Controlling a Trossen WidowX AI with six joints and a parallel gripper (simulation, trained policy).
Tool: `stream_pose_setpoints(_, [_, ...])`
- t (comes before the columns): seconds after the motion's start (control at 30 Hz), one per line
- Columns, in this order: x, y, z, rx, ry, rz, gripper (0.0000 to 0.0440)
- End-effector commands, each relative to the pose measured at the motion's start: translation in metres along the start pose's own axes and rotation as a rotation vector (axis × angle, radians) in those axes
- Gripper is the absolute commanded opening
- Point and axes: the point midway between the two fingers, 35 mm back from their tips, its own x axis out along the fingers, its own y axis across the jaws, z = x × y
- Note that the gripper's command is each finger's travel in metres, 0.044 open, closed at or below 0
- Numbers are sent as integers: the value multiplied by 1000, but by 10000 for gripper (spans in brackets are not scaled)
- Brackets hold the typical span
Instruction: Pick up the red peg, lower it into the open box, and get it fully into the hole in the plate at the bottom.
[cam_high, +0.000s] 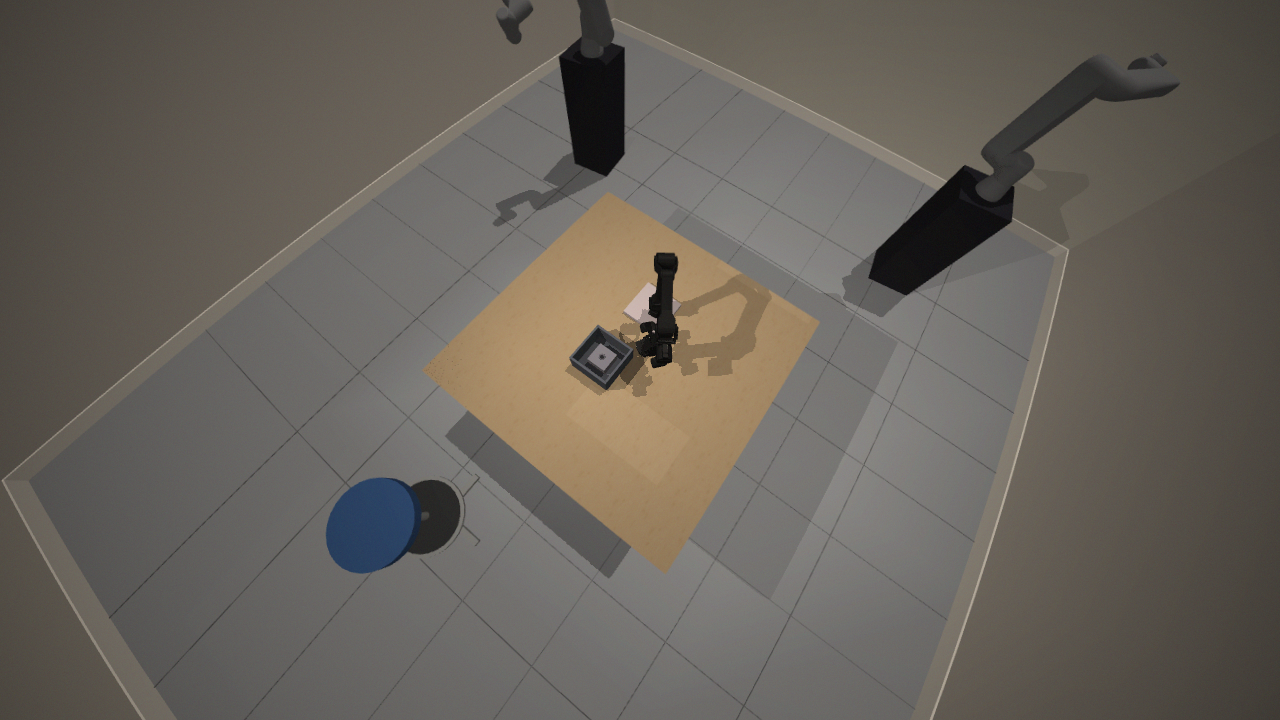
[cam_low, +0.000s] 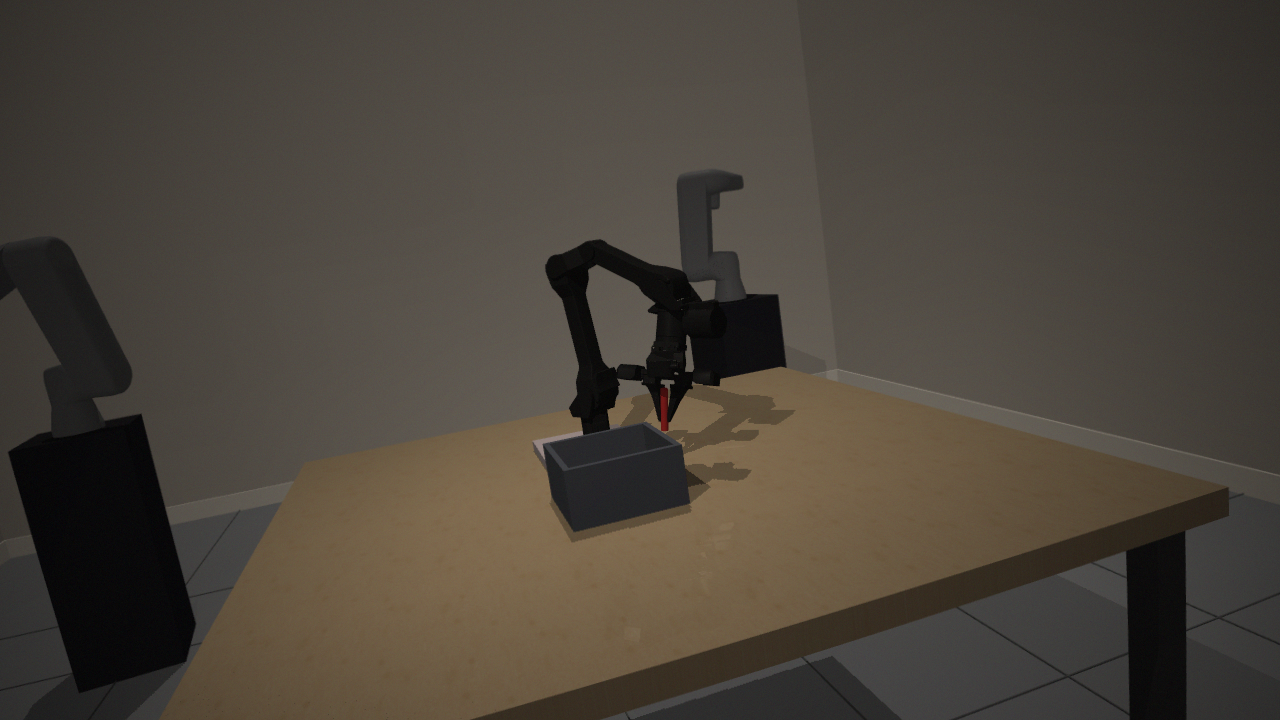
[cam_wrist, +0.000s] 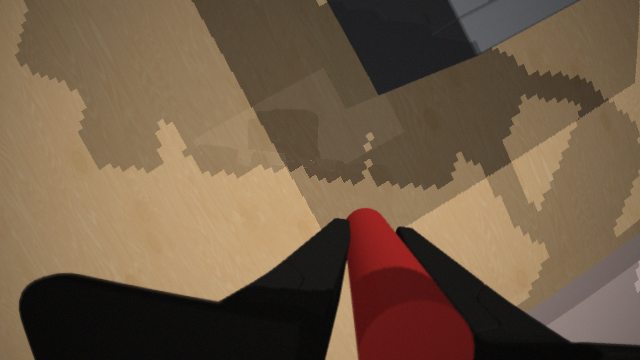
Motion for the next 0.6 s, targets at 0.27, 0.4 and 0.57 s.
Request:
stream_pose_setpoints(0.27, [-26,-12,54,133,-96,12,0])
stream_pose_setpoints(0.4, [-26,-16,72,180,-117,9,0])
stream_pose_setpoints(0.57, [-21,-22,95,228,-137,1,0])
